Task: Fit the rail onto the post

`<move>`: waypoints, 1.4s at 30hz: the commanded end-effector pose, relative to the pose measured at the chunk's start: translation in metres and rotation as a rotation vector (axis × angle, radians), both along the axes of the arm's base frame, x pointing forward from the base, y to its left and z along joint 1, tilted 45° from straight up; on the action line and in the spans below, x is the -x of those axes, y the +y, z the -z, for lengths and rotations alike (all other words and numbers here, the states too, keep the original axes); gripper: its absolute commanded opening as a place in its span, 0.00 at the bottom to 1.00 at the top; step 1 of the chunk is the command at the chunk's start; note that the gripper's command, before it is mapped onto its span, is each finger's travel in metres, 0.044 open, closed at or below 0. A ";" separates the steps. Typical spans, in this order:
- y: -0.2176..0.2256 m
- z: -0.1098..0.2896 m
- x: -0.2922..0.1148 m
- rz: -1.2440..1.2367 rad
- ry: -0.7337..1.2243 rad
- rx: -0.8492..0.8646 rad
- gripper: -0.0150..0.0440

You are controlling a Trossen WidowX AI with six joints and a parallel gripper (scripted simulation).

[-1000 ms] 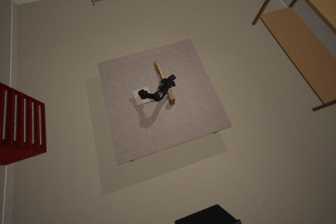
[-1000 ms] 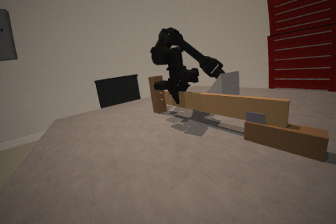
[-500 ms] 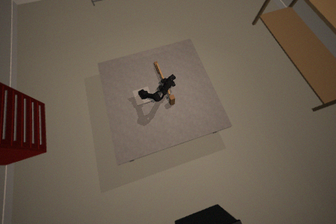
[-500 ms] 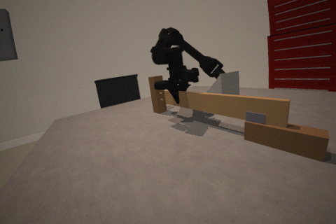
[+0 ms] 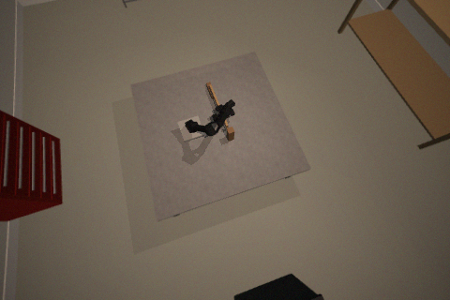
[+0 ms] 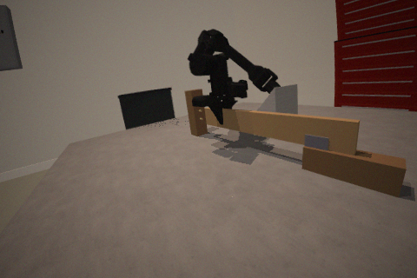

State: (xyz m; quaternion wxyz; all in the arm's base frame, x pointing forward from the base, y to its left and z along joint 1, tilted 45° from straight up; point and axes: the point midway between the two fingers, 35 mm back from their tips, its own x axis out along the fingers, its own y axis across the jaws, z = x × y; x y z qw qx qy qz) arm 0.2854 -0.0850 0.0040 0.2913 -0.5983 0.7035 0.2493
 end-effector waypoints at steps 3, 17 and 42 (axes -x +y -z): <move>0.002 -0.001 0.000 -0.003 0.001 -0.005 0.25; 0.000 -0.002 0.000 -0.003 0.001 -0.005 0.25; -0.006 -0.007 0.001 -0.003 0.001 -0.005 0.25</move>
